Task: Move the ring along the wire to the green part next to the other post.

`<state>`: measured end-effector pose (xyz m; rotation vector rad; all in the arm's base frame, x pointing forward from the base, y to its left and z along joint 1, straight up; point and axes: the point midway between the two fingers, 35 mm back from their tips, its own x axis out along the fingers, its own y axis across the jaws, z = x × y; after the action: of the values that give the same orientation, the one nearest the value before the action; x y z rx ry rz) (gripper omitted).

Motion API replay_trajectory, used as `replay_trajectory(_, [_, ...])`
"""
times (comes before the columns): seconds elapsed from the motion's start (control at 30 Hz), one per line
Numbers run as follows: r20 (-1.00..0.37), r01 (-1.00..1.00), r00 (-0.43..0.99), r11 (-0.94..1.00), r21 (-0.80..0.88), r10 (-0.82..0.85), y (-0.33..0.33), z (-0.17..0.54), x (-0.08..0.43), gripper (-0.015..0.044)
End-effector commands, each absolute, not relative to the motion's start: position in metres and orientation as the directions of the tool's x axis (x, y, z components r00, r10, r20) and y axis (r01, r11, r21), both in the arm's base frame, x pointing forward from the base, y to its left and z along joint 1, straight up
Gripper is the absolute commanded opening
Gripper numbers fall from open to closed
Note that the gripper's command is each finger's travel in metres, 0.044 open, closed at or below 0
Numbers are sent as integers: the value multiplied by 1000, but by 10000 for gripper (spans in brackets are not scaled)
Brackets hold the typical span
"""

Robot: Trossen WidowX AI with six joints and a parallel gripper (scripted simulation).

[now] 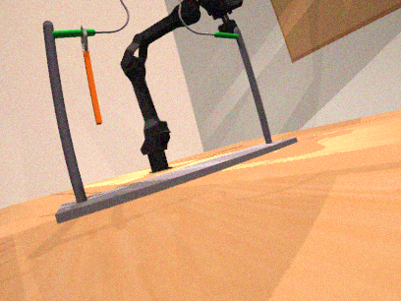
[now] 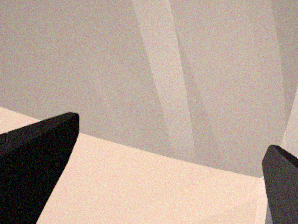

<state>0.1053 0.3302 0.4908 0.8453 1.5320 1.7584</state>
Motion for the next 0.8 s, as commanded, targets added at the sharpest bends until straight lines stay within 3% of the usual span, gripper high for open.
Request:
replay_trajectory(0.0, [53,-60,-580,-108,992,813,330,491,106,374])
replay_trajectory(0.27, [68,-189,-453,-170,967,889,331,486,144,164])
replay_trajectory(0.77, [142,-644,6,-104,758,990,267,498,253,160])
